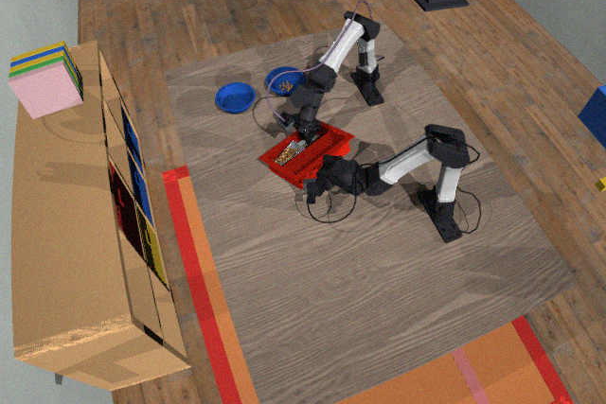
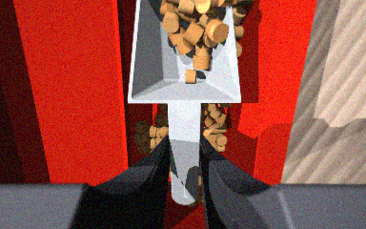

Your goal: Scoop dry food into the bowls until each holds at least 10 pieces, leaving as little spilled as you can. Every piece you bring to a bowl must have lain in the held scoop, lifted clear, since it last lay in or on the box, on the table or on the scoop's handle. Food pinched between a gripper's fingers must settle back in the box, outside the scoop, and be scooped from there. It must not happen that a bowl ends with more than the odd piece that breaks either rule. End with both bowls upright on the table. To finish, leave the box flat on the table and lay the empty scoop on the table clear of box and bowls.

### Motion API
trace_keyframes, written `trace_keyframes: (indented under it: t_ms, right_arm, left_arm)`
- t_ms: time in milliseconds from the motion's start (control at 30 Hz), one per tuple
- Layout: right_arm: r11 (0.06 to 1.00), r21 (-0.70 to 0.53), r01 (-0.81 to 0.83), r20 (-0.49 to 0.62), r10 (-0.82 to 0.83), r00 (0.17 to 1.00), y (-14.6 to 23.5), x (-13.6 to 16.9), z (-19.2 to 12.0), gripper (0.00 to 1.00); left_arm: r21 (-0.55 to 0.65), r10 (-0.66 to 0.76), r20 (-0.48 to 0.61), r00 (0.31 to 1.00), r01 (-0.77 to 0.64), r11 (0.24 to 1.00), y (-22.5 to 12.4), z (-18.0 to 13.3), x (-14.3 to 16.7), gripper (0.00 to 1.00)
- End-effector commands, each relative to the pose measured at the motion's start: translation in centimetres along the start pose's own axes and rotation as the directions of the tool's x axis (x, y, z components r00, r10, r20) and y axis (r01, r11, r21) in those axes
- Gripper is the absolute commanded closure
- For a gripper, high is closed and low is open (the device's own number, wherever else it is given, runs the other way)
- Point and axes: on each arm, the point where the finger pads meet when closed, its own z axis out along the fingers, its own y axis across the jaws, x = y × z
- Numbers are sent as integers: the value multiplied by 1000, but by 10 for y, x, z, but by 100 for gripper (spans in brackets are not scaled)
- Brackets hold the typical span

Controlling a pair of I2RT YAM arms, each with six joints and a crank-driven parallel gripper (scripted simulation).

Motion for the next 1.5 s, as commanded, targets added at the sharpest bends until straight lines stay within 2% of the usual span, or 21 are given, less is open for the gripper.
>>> trace_keyframes:
  t_ms: [0,433,533,567,667,967,1000,1100,1133,1300,1467]
  right_arm:
    - [999,34,22,170,-27,985,0,-34,-11,100]
    - [992,120,38,299,-72,951,3,-32,-18,100]
    - [994,98,46,275,-71,959,7,-28,-19,100]
    - [990,131,42,319,-82,944,3,-31,-19,100]
    - [988,152,41,347,-92,933,3,-31,-21,100]
    - [991,130,31,353,-75,933,3,-44,-29,100]
    - [994,96,56,334,-85,939,18,-39,-30,100]
    - [994,96,52,335,-82,939,17,-39,-31,100]
    - [991,128,39,272,-72,960,8,-24,-34,100]
    - [992,119,30,314,-66,947,12,-38,-48,100]
    - [992,120,28,310,-64,948,14,-41,-60,100]
  left_arm:
    - [99,108,24,994,-110,989,-43,-6,-7,100]
    - [99,108,24,994,-110,989,-43,-6,-7,100]
    - [99,108,24,994,-110,989,-43,-6,-7,100]
    - [99,108,24,994,-110,989,-43,-6,-7,100]
    - [99,108,24,994,-110,989,-43,-6,-7,100]
    - [99,108,24,994,-110,989,-43,-6,-7,100]
    - [99,108,24,994,-110,989,-43,-6,-7,100]
    - [99,108,24,994,-110,989,-43,-6,-7,100]
    - [99,108,24,994,-110,989,-43,-6,-7,100]
    - [99,108,24,994,-110,989,-43,-6,-7,100]
    - [99,108,24,994,-110,989,-43,-6,-7,100]
